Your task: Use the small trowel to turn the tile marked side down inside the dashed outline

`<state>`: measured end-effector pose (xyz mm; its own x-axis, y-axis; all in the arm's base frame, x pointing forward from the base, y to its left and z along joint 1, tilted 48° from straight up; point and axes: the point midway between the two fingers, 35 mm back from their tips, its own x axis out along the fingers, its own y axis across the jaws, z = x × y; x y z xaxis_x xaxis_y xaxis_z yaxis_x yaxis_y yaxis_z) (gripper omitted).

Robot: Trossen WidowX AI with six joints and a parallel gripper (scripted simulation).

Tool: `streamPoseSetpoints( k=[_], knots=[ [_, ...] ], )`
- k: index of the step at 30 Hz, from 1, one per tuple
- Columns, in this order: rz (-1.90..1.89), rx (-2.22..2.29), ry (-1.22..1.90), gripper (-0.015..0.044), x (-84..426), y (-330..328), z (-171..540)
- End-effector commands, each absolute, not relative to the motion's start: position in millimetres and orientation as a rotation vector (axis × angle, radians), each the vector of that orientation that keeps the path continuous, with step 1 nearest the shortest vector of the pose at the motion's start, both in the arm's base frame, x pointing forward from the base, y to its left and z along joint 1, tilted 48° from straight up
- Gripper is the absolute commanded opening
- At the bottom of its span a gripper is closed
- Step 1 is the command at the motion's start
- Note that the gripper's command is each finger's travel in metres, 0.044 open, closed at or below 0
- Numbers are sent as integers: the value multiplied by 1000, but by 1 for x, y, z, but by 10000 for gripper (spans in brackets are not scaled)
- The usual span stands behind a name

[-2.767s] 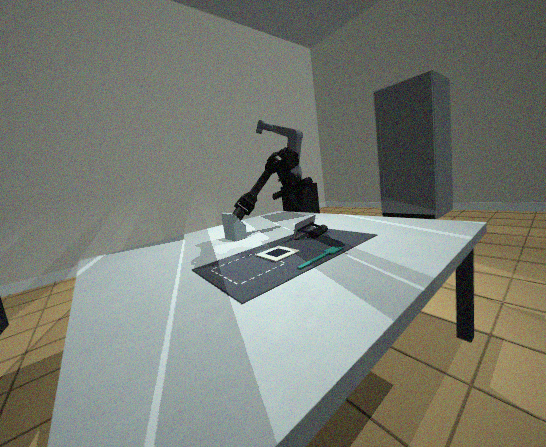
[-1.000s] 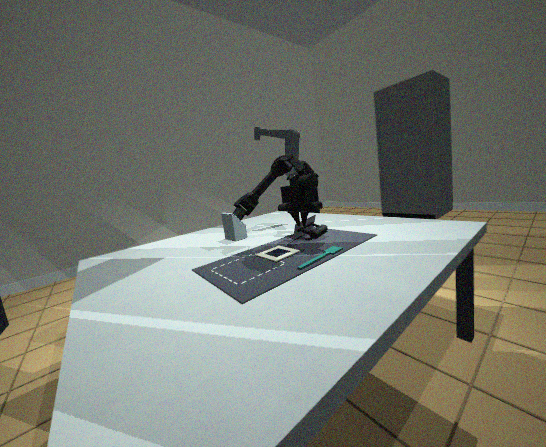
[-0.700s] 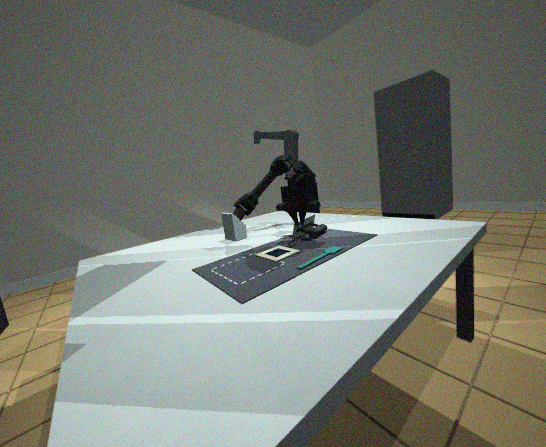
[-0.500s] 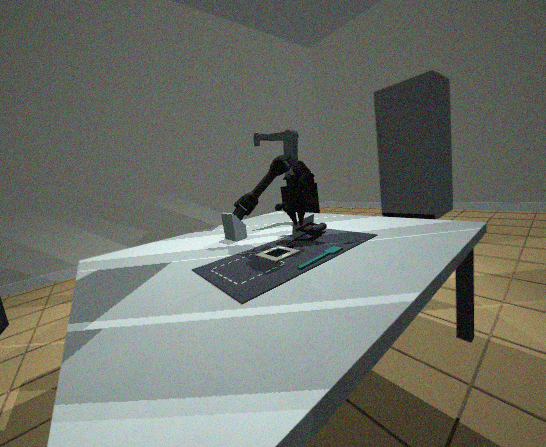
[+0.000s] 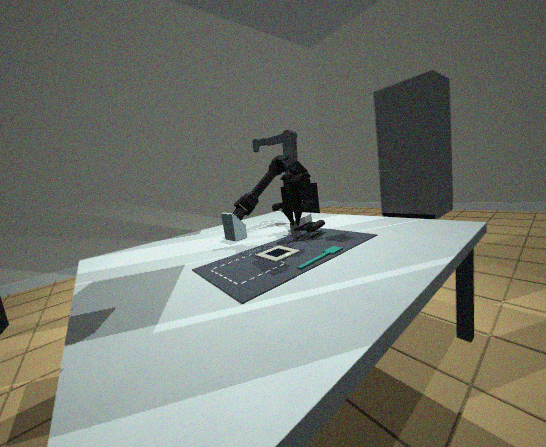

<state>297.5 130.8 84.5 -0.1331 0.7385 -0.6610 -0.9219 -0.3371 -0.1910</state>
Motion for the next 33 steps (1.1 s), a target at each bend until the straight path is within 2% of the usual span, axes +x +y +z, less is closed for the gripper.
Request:
streamPoseSetpoints(
  k=[1,33],
  knots=[
    [1753,-818,319,100,290,129,81],
    [1755,-816,321,100,250,114,73]
  ],
)
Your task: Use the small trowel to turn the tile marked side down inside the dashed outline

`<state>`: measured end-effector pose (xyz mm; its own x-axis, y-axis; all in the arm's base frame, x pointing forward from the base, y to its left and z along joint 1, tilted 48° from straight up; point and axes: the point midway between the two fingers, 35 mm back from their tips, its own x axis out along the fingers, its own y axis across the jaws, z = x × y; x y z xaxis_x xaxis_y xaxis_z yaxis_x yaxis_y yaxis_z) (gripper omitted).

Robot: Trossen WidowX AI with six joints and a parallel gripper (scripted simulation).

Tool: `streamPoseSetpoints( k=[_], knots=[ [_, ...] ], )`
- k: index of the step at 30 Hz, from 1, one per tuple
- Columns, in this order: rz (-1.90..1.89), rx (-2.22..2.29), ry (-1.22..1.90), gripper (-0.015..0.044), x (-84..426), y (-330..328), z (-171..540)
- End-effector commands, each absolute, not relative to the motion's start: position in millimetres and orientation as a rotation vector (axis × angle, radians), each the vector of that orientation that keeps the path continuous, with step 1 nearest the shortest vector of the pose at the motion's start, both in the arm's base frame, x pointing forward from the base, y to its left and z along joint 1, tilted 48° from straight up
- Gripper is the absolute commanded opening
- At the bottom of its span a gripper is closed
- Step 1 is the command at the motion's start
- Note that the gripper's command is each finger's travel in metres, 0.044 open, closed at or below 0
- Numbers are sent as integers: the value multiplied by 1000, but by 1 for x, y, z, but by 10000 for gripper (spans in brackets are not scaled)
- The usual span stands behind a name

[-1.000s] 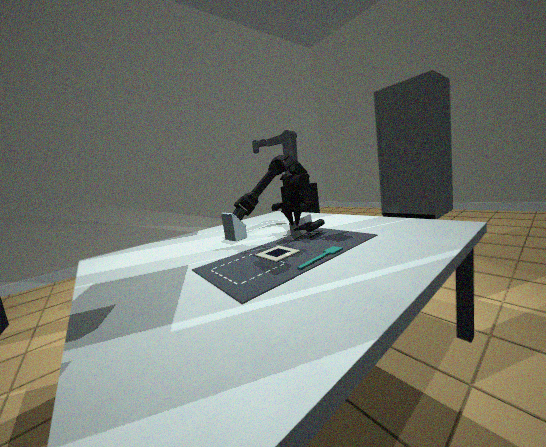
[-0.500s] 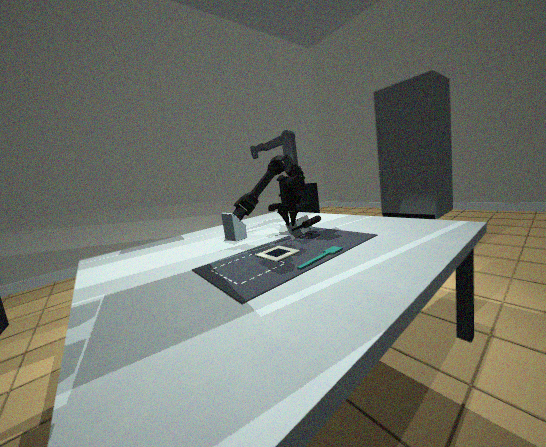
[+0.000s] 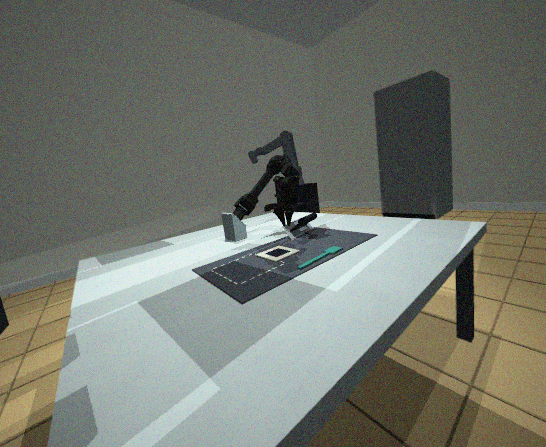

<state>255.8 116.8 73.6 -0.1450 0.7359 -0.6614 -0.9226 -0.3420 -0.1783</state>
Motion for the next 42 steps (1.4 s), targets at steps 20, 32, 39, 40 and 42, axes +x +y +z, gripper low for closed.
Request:
streamPoseSetpoints(
  k=[20,32,39,40,42],
  knots=[
    [1755,-811,321,100,278,119,83],
    [1753,-815,321,100,316,126,97],
    [1752,-819,317,100,335,130,104],
    [1752,-820,317,100,336,130,104],
    [1752,-820,317,100,336,130,104]
  ],
)
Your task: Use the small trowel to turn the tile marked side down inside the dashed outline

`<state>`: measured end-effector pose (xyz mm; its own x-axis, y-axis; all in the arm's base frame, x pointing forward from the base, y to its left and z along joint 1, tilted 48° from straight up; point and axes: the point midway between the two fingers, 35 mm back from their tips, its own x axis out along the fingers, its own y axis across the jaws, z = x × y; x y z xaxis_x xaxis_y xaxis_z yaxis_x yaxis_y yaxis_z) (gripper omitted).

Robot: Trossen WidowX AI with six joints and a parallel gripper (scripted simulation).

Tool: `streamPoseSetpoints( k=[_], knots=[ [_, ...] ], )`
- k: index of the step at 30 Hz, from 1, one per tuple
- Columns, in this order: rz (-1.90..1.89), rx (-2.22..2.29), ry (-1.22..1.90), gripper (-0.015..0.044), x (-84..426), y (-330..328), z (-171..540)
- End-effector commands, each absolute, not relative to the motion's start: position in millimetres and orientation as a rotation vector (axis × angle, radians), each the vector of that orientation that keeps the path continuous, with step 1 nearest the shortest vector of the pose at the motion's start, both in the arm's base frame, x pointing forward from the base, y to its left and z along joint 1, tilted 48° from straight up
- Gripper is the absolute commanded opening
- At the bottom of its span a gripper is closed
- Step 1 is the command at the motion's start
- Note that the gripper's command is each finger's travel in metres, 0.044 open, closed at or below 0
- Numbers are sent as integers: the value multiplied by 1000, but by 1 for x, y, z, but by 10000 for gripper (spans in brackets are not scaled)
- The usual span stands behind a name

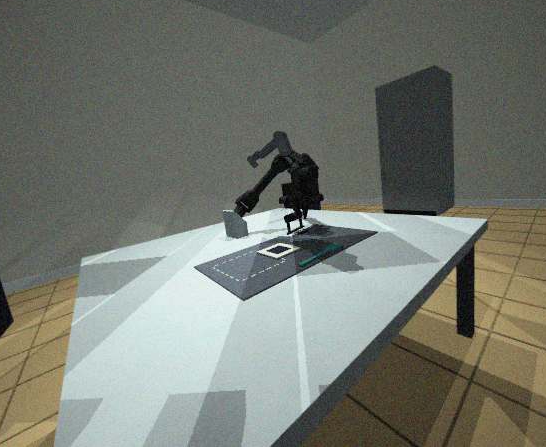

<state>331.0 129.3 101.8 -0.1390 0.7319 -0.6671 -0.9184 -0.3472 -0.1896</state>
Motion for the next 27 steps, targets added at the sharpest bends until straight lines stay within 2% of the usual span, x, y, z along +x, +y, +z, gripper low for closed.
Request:
streamPoseSetpoints(
  k=[1,11,15,27],
  knots=[
    [1753,-821,317,100,335,130,103],
    [1754,-825,315,100,332,130,102],
    [1754,-825,315,0,332,130,102],
    [1754,-825,315,0,332,130,102]
  ],
)
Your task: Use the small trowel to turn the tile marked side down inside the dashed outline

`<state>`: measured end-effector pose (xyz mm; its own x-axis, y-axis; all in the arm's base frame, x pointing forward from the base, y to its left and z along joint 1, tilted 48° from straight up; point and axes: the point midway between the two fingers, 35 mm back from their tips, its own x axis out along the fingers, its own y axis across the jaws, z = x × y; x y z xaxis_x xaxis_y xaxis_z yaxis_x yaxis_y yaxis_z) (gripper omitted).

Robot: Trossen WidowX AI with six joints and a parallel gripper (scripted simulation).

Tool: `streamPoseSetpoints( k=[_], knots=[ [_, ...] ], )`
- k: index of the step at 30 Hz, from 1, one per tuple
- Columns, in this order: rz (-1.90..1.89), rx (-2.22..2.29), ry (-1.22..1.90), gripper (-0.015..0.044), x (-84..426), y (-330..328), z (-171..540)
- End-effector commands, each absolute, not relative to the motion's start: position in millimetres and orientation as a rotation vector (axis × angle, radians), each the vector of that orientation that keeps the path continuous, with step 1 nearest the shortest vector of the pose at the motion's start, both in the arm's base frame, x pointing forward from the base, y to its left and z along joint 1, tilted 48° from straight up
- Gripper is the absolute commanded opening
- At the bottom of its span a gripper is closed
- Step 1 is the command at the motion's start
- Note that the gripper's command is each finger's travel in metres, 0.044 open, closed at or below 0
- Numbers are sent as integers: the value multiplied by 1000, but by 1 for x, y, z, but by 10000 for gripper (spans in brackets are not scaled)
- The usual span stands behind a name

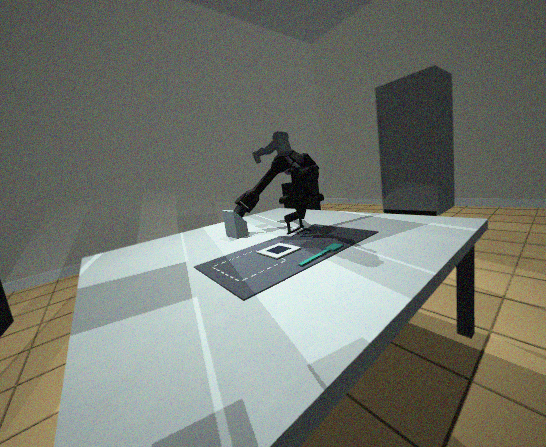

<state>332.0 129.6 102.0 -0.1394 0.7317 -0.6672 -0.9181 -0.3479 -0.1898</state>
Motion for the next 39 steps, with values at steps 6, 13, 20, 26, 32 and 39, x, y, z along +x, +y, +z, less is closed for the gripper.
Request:
streamPoseSetpoints(
  k=[6,13,20,26,32,39],
  knots=[
    [1754,-825,315,79,332,130,102],
    [1755,-825,315,100,332,130,102],
    [1755,-825,315,100,332,130,102],
    [1755,-825,315,100,332,130,102],
    [1755,-825,315,0,332,130,102],
    [1755,-825,315,0,332,130,102]
  ],
)
